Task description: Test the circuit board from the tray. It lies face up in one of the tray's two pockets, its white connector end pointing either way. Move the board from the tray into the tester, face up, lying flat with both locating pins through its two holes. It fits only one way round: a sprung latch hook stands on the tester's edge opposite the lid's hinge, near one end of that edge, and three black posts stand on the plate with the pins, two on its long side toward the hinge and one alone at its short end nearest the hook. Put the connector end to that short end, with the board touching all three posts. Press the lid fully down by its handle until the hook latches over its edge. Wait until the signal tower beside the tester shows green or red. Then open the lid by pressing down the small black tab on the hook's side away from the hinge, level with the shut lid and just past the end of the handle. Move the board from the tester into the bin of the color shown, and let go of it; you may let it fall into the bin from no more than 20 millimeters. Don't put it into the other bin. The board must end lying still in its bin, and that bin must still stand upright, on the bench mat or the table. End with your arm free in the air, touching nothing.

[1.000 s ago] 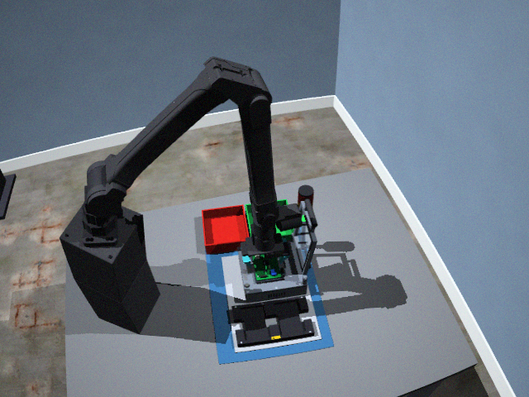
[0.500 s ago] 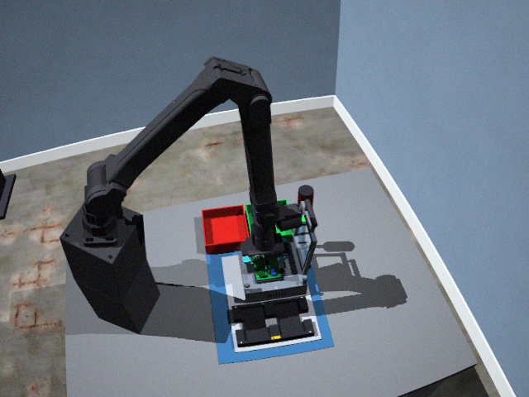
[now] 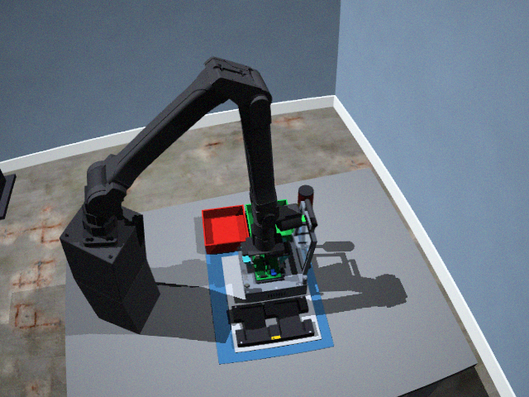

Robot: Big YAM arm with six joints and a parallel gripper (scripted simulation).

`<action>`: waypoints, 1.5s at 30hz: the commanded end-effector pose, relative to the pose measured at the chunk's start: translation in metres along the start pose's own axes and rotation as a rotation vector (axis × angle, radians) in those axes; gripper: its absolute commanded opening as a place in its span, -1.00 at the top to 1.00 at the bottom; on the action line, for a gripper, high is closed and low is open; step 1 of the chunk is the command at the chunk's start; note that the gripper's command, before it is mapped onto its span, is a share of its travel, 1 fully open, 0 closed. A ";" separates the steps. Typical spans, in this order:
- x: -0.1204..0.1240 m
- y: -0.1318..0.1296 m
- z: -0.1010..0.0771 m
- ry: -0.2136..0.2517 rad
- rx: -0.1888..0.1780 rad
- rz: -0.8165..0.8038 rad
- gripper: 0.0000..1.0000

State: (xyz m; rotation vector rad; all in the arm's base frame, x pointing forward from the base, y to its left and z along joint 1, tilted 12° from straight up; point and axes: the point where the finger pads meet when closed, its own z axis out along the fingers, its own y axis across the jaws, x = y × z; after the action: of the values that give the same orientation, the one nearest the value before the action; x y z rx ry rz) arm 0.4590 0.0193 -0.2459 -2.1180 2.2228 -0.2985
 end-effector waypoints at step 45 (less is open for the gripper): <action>0.003 -0.021 -0.013 -0.006 0.034 0.007 -0.83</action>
State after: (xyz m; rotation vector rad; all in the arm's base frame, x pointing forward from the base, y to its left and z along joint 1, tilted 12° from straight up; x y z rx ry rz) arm 0.4587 0.0192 -0.2460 -2.1202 2.2245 -0.2957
